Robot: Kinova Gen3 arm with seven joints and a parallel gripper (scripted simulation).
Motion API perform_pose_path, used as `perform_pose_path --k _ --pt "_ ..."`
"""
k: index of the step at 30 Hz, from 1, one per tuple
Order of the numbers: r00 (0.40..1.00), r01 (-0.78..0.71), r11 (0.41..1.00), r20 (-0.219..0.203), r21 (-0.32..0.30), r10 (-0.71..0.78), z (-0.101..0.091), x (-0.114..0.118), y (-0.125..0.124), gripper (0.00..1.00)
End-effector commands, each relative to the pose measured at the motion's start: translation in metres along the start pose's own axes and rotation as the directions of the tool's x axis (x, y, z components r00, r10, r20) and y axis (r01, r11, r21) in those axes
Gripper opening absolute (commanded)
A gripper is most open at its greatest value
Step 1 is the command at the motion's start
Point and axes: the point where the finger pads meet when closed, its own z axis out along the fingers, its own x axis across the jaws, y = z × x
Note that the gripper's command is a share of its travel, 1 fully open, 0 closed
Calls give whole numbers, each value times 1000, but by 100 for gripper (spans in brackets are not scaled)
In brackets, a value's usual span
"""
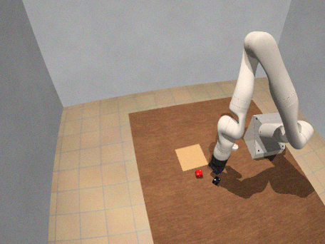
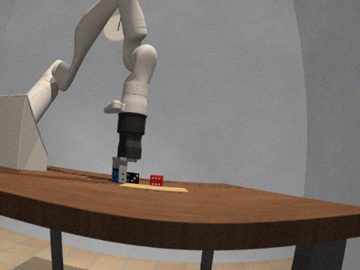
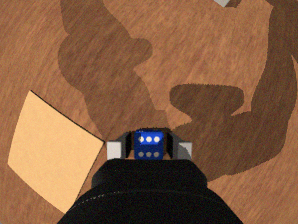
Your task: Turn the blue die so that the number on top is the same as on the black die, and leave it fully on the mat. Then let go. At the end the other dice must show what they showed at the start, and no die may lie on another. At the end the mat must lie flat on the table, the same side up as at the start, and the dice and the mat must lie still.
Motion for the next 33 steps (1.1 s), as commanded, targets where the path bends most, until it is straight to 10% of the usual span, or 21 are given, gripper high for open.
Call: perform_pose_path --k 1,4,5,33 --pt "1000 0 1000 1 -1 0 0 0 0 87" --pt "1000 0 1000 1 -1 0 0 0 0 87" --pt "1000 0 1000 1 -1 0 0 0 0 57" --pt "1000 0 1000 1 -1 0 0 0 0 57"
